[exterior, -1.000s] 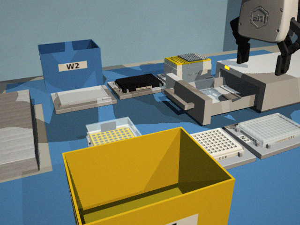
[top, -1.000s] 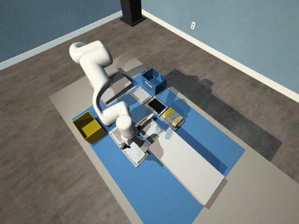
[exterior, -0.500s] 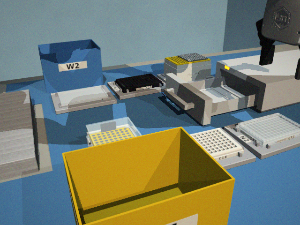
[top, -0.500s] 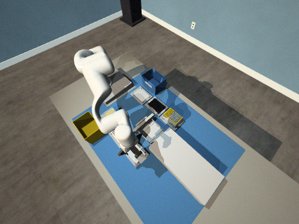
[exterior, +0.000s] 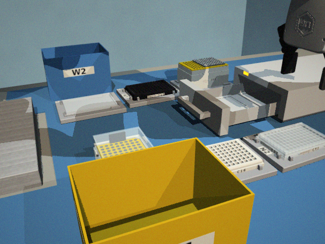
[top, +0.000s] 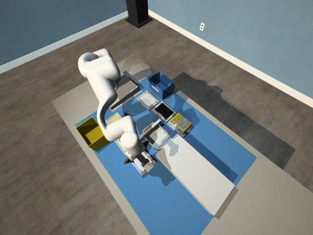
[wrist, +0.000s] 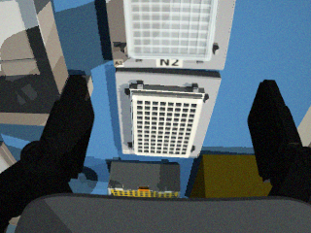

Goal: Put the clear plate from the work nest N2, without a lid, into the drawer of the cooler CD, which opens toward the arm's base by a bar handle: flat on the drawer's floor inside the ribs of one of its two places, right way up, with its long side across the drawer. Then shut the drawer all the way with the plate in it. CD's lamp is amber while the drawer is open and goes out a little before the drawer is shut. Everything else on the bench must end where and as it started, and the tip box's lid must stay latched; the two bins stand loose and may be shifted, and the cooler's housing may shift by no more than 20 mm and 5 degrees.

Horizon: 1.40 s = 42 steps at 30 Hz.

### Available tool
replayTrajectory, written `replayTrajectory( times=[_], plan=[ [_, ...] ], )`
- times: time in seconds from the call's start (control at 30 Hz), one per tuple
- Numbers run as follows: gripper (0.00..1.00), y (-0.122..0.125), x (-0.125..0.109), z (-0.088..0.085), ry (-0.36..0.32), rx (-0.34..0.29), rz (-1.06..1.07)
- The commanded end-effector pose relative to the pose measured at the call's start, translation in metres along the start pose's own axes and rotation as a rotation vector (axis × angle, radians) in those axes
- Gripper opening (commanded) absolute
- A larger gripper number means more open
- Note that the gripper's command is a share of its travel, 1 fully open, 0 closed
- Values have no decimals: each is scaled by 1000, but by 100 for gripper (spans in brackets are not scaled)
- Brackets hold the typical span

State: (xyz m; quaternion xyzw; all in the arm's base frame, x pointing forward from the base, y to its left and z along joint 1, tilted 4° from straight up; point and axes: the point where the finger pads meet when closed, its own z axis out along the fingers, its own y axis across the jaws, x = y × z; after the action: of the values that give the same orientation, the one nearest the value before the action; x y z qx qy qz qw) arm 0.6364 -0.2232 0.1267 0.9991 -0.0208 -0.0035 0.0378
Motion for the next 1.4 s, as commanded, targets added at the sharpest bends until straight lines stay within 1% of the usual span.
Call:
replayTrajectory(
  times=[0.0, 0.43, 0.5, 1.0, 1.07, 1.37],
  plan=[
    [100, 1, 2, 2, 7, -2, 0],
    [100, 1, 2, 24, 7, -2, 0],
    [100, 1, 2, 24, 7, -2, 0],
    [100, 1, 2, 49, 7, -2, 0],
    [100, 1, 2, 49, 7, -2, 0],
    [100, 1, 2, 64, 7, -2, 0]
  ],
)
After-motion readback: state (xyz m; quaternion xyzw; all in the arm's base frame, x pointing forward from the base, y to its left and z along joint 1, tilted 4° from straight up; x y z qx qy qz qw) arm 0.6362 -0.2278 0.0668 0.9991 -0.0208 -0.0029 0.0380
